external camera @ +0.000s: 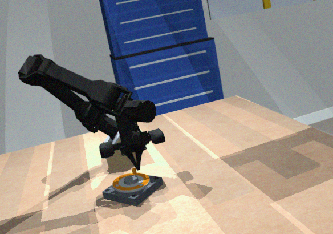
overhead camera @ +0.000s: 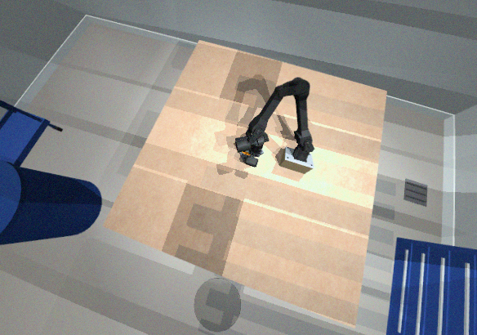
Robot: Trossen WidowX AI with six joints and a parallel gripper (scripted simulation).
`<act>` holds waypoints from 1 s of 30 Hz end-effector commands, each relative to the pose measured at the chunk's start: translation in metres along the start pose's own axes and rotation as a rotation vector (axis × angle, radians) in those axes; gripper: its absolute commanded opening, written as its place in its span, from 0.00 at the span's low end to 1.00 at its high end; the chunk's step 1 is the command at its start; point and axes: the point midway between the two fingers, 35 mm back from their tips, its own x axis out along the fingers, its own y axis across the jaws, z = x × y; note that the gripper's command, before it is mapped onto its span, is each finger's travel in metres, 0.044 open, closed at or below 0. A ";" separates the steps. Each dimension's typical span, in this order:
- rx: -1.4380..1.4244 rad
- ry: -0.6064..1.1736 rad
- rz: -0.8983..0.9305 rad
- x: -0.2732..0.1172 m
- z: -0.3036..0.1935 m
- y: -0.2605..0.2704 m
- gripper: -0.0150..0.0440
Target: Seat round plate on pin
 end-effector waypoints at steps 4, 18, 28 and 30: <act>-0.013 0.009 -0.010 0.001 -0.007 -0.007 0.25; -0.013 0.009 -0.011 -0.001 -0.011 -0.018 0.25; -0.013 0.009 -0.011 -0.002 -0.012 -0.026 0.25; -0.013 0.009 -0.011 -0.001 -0.012 -0.028 0.25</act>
